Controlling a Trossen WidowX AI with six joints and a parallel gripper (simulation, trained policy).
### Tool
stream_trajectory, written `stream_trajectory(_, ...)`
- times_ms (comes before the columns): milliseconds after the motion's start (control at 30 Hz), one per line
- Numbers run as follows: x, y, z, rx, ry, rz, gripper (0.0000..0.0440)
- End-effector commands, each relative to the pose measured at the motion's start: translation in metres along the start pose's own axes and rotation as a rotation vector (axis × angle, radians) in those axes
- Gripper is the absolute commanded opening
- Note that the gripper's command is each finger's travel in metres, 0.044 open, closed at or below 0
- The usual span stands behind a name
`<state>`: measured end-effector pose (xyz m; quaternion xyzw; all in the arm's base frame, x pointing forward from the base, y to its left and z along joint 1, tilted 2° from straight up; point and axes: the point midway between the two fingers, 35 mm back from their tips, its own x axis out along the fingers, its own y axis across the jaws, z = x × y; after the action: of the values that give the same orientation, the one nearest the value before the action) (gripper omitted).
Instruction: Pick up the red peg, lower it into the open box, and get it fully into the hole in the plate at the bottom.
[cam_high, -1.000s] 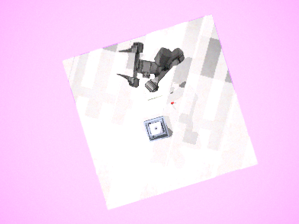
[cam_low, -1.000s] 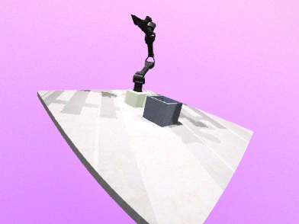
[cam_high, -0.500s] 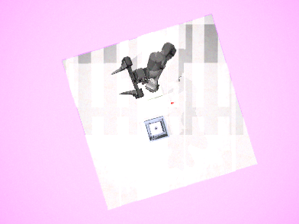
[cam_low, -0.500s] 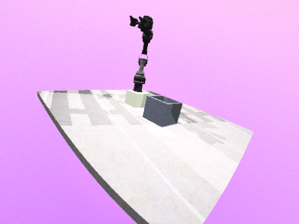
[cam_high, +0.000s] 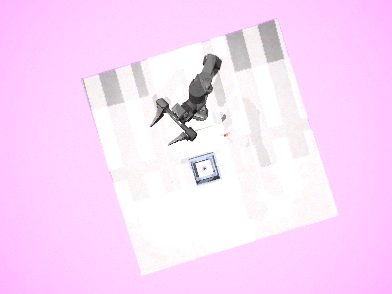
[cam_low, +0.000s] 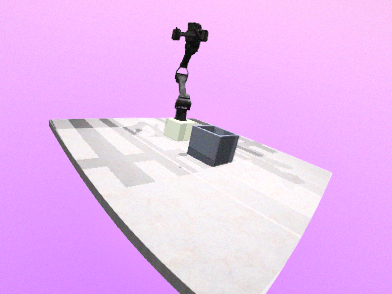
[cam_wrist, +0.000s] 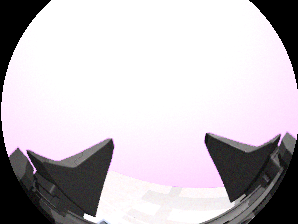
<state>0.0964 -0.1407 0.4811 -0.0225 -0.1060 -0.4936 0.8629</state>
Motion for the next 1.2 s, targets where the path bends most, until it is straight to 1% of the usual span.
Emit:
stream_trajectory(0, 0.003, 0.016, -0.012, 0.083, 0.058, 0.076, 0.0440)
stream_trajectory(300, 0.003, 0.055, -0.039, 0.276, 0.216, 0.234, 0.0440)
stream_trajectory(633, -0.010, 0.096, -0.070, 0.475, 0.430, 0.367, 0.0440)
stream_trajectory(900, -0.028, 0.127, -0.093, 0.616, 0.627, 0.435, 0.0440)
stream_trajectory(1167, -0.052, 0.153, -0.117, 0.736, 0.844, 0.462, 0.0440)
